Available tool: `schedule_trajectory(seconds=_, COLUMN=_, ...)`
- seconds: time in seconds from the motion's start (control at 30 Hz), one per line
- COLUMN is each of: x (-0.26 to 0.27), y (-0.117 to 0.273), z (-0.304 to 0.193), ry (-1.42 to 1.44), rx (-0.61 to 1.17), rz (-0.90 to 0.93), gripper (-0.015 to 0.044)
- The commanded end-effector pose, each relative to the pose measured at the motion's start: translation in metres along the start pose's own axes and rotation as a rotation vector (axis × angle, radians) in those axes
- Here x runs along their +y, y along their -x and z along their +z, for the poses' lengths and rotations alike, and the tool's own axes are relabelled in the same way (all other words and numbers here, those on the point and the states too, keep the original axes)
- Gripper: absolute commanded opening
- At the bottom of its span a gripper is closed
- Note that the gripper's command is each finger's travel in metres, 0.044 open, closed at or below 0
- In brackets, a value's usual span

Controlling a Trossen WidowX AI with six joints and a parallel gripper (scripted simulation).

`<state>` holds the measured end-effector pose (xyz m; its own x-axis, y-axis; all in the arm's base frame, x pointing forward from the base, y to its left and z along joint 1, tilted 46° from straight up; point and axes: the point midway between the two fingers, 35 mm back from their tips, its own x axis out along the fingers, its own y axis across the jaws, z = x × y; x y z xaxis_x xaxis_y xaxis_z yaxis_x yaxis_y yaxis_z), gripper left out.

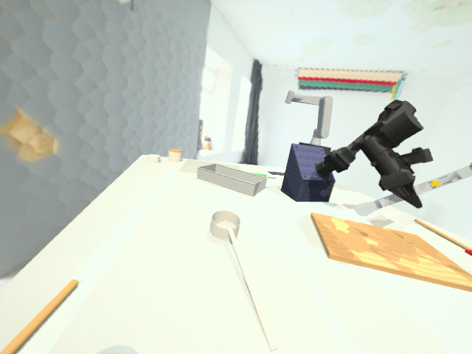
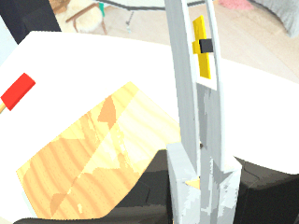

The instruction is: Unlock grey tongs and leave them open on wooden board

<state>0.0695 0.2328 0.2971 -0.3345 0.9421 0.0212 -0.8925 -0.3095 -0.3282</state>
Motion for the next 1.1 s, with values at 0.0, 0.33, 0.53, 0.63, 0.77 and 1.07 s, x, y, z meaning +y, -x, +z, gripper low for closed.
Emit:
schedule_trajectory(seconds=0.0, x=0.0130, y=0.0094, z=-0.0046, ry=0.033, rx=-0.028, rz=0.039, gripper=-0.0150)
schedule_trajectory(seconds=0.33, x=0.0207, y=0.0145, z=-0.0094, ry=0.050, rx=-0.036, rz=0.064, gripper=-0.0150)
schedule_trajectory(seconds=0.53, x=0.0207, y=0.0145, z=-0.0094, ry=0.050, rx=-0.036, rz=0.064, gripper=-0.0150)
schedule_trajectory(seconds=0.63, x=0.0207, y=0.0145, z=-0.0094, ry=0.050, rx=-0.036, rz=0.064, gripper=-0.0150)
schedule_trajectory(seconds=0.77, x=0.0207, y=0.0145, z=-0.0094, ry=0.050, rx=-0.036, rz=0.064, gripper=-0.0150)
schedule_trajectory(seconds=1.07, x=0.0207, y=0.0145, z=-0.0094, ry=0.050, rx=-0.036, rz=0.064, gripper=-0.0150)
